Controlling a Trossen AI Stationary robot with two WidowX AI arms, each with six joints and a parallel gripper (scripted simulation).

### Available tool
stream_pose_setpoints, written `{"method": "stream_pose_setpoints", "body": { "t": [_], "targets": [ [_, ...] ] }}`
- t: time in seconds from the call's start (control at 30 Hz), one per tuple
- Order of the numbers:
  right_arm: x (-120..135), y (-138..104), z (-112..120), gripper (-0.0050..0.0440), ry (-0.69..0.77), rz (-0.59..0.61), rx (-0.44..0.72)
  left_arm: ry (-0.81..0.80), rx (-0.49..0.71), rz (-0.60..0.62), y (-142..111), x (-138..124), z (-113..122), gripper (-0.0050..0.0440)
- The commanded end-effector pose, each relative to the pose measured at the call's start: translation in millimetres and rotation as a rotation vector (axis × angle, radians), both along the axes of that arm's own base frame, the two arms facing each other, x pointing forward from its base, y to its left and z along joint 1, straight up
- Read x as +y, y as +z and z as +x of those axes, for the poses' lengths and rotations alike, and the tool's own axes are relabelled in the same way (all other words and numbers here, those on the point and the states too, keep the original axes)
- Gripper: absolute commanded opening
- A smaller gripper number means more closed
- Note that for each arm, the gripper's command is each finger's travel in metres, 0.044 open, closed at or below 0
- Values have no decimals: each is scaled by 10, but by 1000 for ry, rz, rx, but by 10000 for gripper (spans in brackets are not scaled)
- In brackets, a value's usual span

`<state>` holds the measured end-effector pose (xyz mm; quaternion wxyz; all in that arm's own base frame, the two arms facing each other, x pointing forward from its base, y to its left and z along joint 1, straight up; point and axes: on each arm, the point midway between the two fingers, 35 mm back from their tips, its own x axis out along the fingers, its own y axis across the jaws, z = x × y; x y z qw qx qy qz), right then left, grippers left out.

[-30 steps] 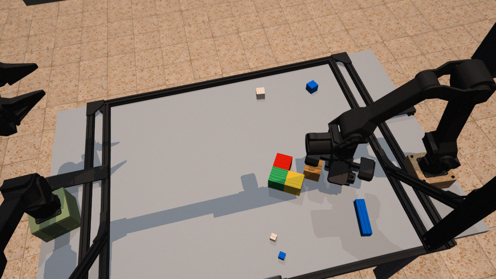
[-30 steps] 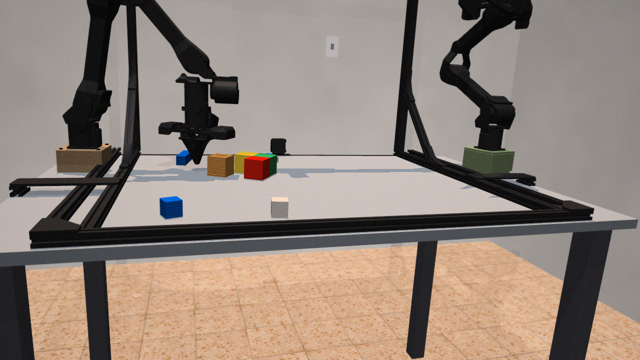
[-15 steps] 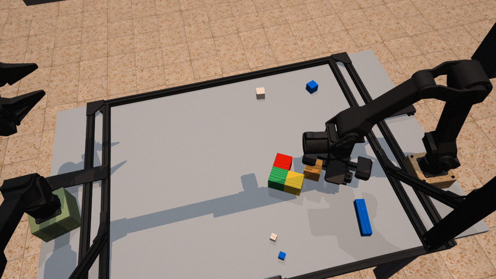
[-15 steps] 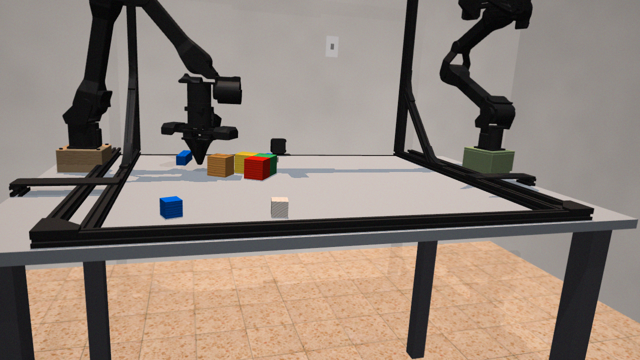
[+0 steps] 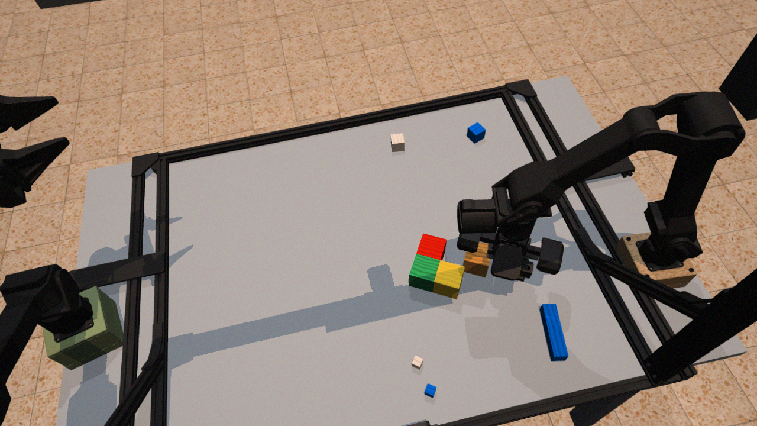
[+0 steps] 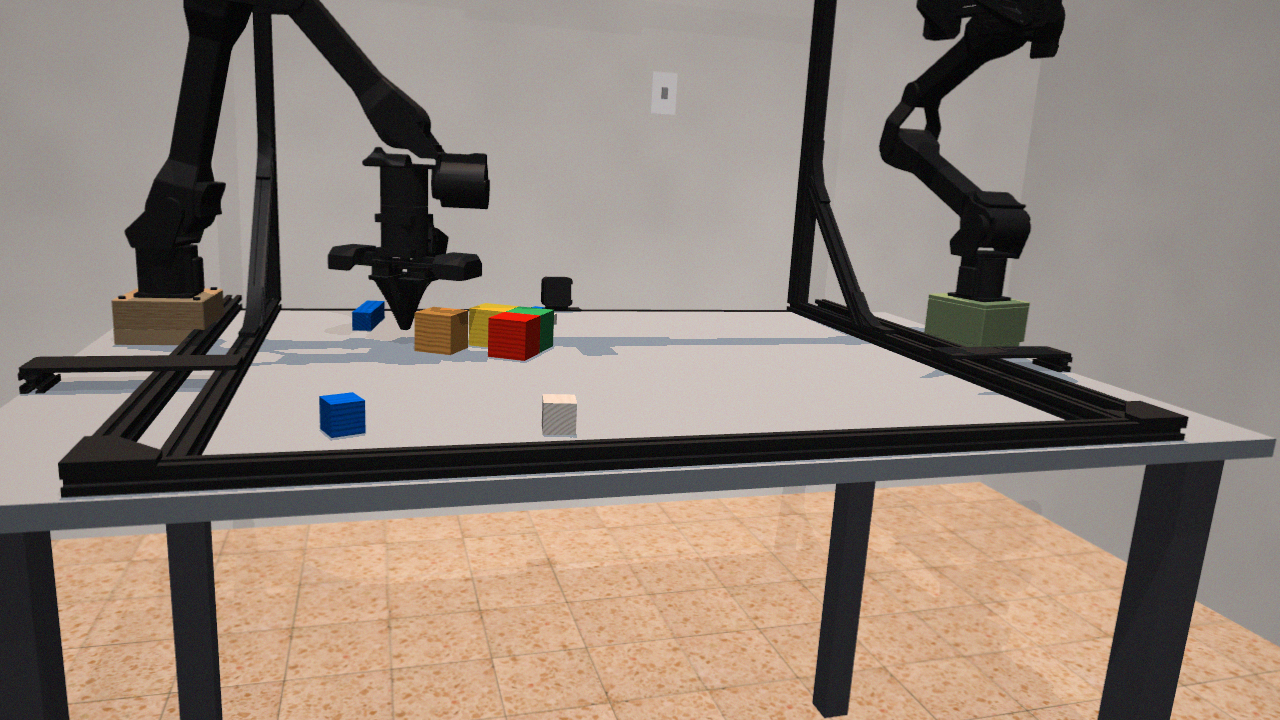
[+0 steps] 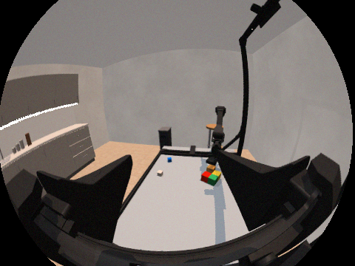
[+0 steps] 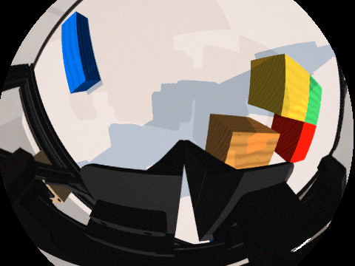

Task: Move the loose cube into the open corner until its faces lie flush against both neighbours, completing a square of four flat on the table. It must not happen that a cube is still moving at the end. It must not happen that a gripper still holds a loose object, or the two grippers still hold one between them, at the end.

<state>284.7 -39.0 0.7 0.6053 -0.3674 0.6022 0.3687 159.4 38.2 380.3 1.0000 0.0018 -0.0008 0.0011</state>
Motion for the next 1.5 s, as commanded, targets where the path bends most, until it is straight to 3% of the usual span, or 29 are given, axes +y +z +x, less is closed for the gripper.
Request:
{"method": "stream_pose_setpoints", "body": {
  "t": [0.0, 1.47],
  "targets": [
    [-20, -5, 34, 0, 5, -4, 3, -2, 0, -4, -1, -5, -1, 400],
    [-126, -5, 242, 0, 5, -4, 3, -2, 0, -4, -1, -5, -1, 400]
  ]
}}
